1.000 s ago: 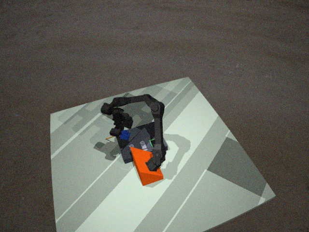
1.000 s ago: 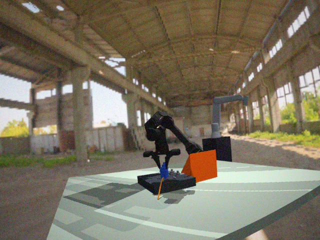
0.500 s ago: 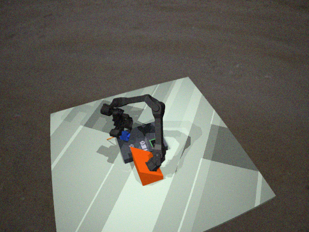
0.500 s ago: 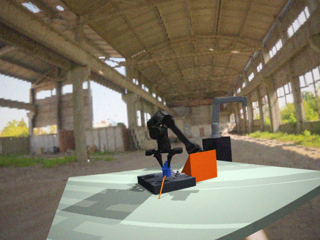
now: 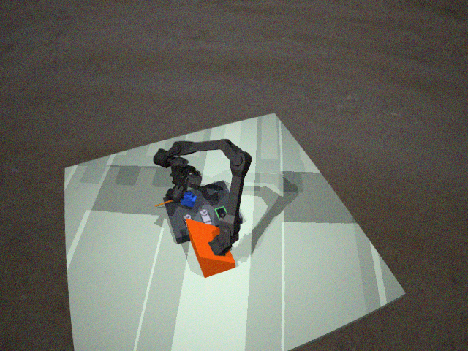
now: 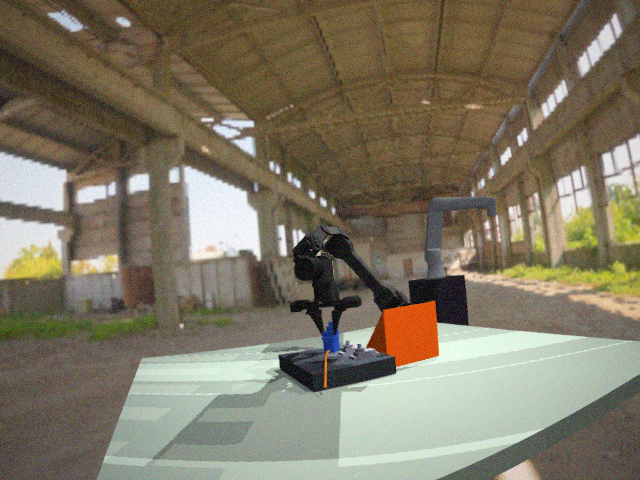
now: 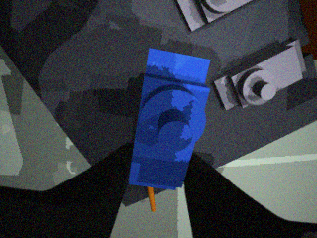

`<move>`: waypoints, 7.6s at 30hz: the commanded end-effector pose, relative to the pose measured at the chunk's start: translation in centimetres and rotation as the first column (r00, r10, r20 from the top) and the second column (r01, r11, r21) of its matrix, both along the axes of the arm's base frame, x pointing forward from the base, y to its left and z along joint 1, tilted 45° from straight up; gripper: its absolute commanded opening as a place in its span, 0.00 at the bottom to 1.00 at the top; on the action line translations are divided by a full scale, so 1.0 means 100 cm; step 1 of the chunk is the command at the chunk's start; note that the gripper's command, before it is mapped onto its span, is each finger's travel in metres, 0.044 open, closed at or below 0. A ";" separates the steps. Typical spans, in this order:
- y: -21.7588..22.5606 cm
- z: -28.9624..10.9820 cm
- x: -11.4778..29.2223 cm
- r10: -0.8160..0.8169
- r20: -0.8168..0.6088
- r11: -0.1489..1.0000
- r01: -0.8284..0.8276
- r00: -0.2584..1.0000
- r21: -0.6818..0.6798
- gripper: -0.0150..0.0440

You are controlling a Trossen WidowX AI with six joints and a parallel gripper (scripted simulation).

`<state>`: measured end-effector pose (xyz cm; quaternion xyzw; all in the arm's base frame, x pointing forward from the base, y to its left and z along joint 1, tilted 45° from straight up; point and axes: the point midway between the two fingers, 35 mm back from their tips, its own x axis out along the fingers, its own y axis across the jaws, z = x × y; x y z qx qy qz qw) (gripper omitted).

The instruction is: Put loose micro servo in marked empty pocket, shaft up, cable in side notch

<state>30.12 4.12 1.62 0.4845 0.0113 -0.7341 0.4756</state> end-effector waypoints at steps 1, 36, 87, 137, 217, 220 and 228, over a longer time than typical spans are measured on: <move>-0.016 0.017 -0.003 0.008 -0.002 1.000 -0.008 1.000 -0.005 0.25; -0.096 0.096 -0.015 0.285 -0.264 0.958 -0.280 0.921 0.059 0.25; -0.096 0.096 -0.015 0.677 -0.492 0.187 -0.519 -0.547 0.834 0.25; -0.094 0.082 -0.124 0.645 -0.449 0.150 -0.473 -0.619 0.868 0.25; -0.112 0.063 -0.127 0.645 -0.449 0.150 -0.474 -0.619 0.868 0.57; -0.106 0.069 -0.129 0.644 -0.450 0.151 -0.473 -0.619 0.868 0.57; -0.104 0.075 -0.113 0.640 -0.451 0.151 -0.474 -0.622 0.868 0.75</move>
